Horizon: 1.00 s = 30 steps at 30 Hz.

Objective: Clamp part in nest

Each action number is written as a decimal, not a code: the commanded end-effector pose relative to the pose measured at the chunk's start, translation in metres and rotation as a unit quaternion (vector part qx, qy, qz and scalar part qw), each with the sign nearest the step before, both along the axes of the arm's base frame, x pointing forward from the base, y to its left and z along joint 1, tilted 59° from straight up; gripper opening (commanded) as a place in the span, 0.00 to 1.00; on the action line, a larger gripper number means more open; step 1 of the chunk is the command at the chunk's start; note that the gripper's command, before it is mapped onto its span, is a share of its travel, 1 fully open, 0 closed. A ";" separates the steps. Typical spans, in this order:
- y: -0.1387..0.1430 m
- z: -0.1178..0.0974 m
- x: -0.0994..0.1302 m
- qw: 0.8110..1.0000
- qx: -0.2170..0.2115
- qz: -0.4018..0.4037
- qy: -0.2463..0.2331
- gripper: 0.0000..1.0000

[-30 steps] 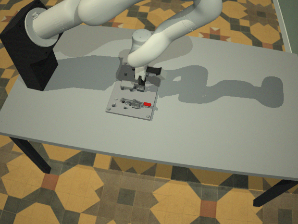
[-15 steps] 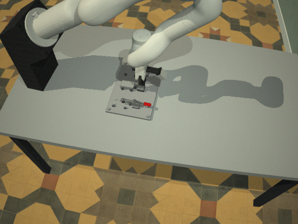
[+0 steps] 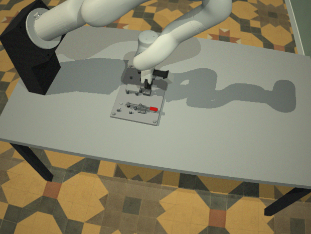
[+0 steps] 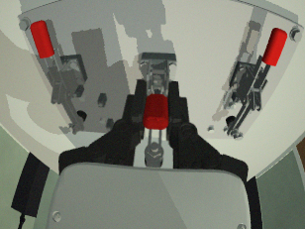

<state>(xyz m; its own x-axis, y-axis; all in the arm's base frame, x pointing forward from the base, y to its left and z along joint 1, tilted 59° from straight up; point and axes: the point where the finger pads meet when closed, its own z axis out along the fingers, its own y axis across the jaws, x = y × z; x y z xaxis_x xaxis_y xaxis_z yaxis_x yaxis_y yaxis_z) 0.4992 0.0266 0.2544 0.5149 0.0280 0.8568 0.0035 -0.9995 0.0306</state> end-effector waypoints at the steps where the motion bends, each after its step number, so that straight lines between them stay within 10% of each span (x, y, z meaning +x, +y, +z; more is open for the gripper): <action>1: 0.000 0.001 0.001 1.000 0.000 0.000 -0.001 0.00; 30: 0.001 0.016 0.013 1.000 0.000 0.000 -0.001 0.00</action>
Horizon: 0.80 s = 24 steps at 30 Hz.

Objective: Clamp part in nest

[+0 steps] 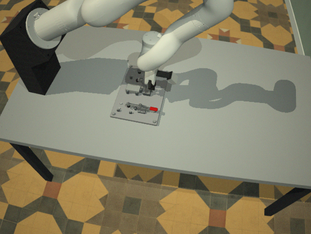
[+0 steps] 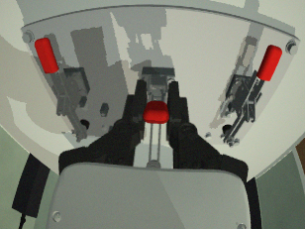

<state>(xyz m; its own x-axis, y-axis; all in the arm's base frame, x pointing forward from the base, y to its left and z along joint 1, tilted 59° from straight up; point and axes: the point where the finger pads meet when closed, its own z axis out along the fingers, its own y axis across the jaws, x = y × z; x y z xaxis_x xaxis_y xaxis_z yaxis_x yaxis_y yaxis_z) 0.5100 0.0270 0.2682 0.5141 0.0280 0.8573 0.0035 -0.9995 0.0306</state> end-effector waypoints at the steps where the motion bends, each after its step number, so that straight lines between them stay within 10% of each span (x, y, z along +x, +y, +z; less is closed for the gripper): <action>1: 0.000 0.003 0.003 1.000 0.000 0.000 0.000 0.00; 24: 0.000 0.012 0.027 1.000 0.000 0.000 0.000 0.00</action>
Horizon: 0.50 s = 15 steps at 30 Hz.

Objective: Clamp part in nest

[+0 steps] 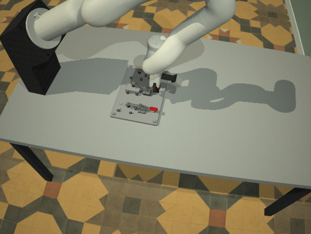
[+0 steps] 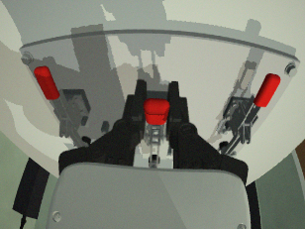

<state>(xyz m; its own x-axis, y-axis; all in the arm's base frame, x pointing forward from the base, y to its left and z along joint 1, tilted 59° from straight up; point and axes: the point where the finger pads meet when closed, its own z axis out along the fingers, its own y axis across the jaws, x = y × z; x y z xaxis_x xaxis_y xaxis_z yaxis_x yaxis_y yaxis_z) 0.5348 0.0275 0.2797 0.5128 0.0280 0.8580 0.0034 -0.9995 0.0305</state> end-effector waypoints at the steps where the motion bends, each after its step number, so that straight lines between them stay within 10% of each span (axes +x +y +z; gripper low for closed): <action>1: 0.000 0.000 0.003 1.000 0.000 0.000 0.000 0.00; 15: 0.000 0.000 0.012 1.000 0.000 0.000 0.000 0.00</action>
